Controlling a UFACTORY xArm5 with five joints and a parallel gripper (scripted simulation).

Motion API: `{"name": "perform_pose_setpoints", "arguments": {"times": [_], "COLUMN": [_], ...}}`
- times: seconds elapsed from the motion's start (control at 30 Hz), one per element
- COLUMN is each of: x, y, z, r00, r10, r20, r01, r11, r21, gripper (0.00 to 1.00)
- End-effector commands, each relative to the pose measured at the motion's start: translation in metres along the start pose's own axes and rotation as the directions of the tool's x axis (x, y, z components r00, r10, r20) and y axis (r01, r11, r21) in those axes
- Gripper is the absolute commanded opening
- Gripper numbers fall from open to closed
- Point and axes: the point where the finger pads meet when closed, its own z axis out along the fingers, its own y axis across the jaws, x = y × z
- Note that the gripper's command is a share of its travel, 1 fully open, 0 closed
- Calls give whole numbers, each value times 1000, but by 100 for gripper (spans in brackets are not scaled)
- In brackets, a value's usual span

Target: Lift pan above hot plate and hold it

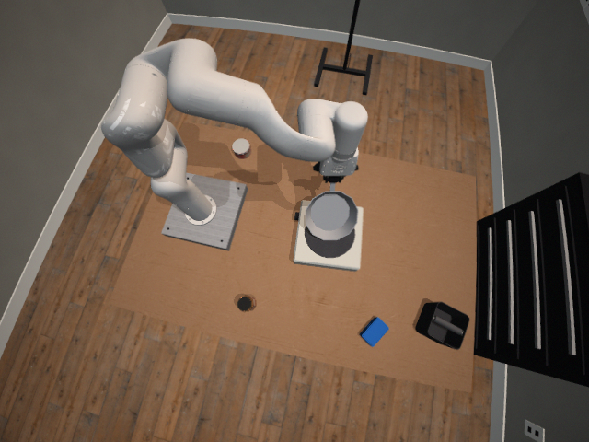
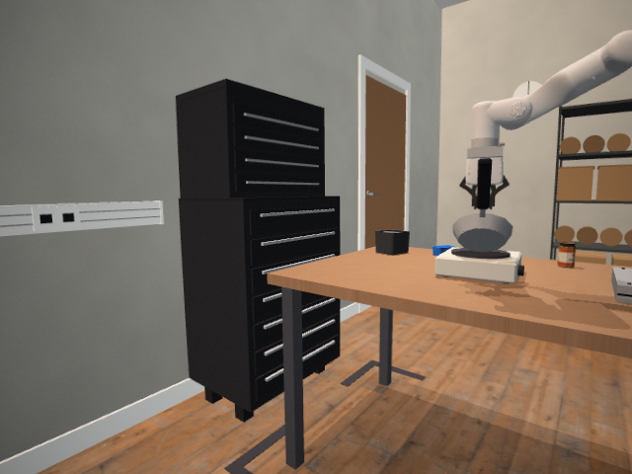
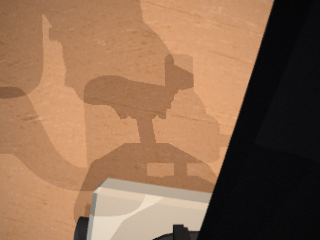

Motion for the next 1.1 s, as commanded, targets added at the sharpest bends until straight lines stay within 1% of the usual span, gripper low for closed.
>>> {"name": "perform_pose_setpoints", "arguments": {"times": [0.0,0.23,0.3,0.8,0.87,1.07], "x": [0,0,0,0,0,0], "y": [1,2,2,1,1,1], "z": [-13,-27,-27,-56,-56,-67], "r00": [1000,1000,1000,1000,1000,1000], "r10": [0,0,0,0,0,0], "r20": [0,0,0,0,0,0], "r01": [0,0,0,0,0,0], "r11": [1000,1000,1000,1000,1000,1000], "r21": [-6,-6,-6,-6,-6,-6], "gripper": [0,0,0,0,0,0]}}
